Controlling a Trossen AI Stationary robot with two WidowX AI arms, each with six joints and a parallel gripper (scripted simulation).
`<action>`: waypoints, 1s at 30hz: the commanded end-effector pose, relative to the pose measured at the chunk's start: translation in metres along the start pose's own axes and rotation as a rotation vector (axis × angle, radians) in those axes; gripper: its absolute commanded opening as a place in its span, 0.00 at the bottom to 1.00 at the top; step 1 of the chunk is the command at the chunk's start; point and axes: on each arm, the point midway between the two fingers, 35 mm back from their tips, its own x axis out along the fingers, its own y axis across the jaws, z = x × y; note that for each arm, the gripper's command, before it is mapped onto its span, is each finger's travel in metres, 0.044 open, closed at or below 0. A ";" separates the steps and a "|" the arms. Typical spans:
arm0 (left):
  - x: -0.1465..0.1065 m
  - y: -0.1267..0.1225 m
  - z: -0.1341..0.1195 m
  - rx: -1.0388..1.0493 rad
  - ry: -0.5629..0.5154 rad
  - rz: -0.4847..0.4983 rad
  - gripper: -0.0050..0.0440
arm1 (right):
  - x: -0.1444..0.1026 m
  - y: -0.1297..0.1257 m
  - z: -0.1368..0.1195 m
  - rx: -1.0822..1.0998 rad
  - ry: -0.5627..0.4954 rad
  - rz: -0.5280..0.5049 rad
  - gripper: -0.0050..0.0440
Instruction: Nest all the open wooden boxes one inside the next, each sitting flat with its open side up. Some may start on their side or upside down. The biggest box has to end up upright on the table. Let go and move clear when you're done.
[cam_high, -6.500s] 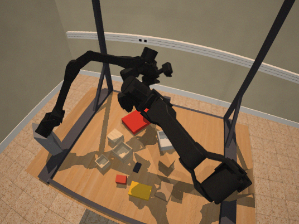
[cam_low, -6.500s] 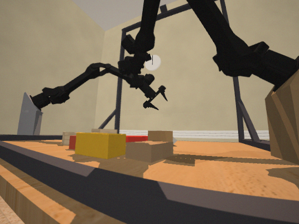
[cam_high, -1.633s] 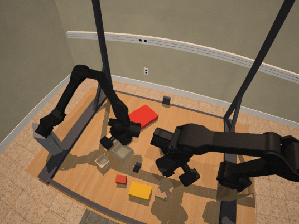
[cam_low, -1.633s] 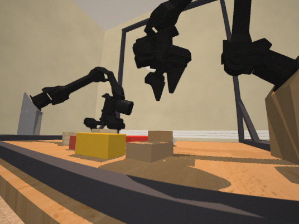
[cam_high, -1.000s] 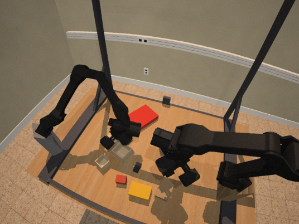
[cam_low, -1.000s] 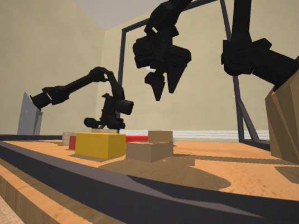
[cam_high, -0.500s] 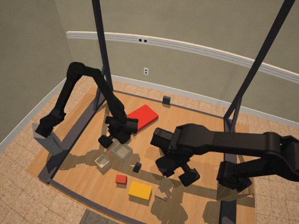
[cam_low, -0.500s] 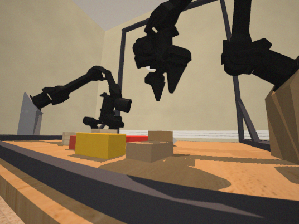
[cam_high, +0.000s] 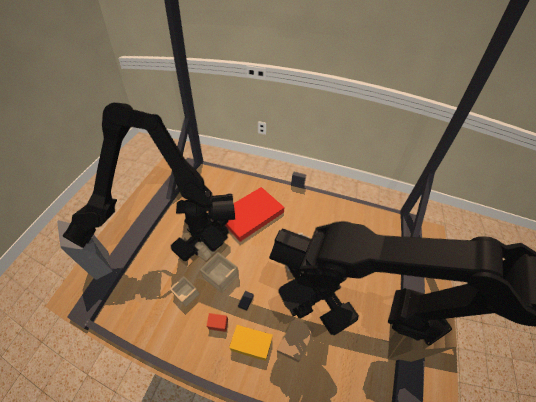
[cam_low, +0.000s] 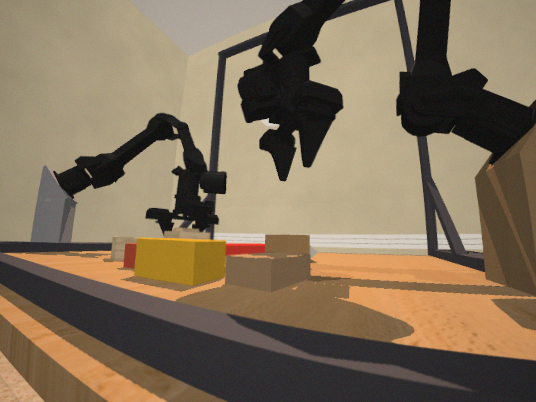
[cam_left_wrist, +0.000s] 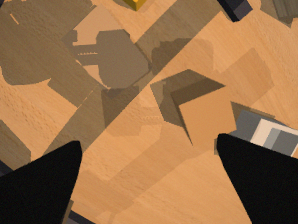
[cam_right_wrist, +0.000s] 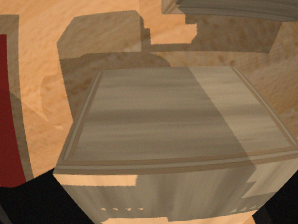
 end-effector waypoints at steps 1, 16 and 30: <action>-0.004 -0.001 0.001 0.000 -0.008 -0.013 0.92 | -0.008 0.006 -0.005 -0.011 -0.111 0.023 0.09; -0.004 -0.001 0.001 0.000 -0.008 -0.013 0.92 | -0.010 0.006 -0.017 -0.005 -0.355 0.026 0.00; -0.004 -0.001 0.001 0.000 -0.008 -0.013 0.92 | -0.006 0.004 -0.026 0.001 -0.549 0.019 0.00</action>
